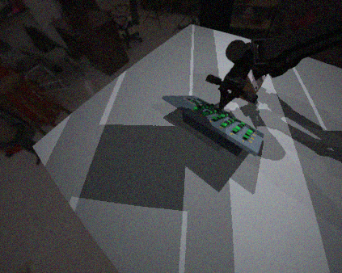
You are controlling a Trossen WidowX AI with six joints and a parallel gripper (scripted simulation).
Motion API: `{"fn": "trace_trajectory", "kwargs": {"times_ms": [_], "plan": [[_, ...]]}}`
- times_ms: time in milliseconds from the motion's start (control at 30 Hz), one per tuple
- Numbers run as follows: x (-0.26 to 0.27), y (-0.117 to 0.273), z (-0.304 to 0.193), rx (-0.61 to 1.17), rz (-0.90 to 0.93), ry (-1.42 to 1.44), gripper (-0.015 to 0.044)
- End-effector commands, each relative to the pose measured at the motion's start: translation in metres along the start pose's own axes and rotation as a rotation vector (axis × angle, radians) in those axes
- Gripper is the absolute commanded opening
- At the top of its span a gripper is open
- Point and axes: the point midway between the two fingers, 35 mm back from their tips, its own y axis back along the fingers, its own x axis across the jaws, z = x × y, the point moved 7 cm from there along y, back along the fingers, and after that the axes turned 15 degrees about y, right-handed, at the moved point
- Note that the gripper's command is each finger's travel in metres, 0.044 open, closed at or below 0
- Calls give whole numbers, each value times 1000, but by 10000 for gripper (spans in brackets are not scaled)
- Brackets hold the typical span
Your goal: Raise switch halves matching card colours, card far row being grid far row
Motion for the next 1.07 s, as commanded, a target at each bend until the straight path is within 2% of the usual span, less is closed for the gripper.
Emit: {"fn": "trace_trajectory", "kwargs": {"times_ms": [0,333,667,867,1033], "plan": [[-2,3,0,5,-5,2,0],[-2,64,4,31,-2,-2,0],[-2,65,6,31,-2,-2,0],[24,69,77,31,-2,-3,0],[30,69,85,28,1,-3,0]]}}
